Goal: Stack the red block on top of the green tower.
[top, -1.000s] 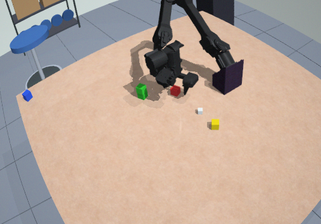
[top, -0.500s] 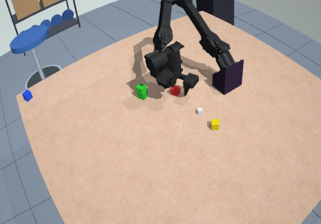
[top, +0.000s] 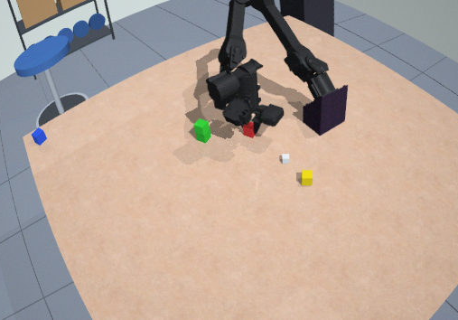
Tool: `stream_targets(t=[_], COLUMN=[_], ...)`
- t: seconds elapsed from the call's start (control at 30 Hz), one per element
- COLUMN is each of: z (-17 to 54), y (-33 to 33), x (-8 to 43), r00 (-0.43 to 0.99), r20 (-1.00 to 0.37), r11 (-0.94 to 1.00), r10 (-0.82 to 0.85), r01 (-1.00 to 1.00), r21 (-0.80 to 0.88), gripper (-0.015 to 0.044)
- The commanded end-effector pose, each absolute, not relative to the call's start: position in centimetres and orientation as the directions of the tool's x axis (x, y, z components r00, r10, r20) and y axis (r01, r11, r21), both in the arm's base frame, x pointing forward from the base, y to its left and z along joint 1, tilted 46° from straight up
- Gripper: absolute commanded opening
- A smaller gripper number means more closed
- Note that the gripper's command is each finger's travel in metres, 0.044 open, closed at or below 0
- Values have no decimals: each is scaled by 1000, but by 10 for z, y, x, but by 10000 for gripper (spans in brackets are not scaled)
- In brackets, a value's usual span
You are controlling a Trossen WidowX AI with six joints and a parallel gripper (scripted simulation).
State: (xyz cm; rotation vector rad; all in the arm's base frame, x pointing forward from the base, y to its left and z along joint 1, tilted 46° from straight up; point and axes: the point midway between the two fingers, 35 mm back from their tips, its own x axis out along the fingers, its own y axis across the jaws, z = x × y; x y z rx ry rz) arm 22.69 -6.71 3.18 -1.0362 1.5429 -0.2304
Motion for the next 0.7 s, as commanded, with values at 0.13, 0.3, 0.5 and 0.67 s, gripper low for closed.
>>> stream_targets(t=[0.13,0.3,0.5,0.67], z=[32,36,53,68], y=[-67,-62,-44,-29], x=[227,226,224,222], r00=[97,97,97,97], r20=[-696,-697,-698,-698], r11=[580,581,582,583], r10=[-712,-711,-710,-709], r01=[-477,-477,-477,-477], r21=[-660,-660,-658,-658], gripper=[59,0,0,0])
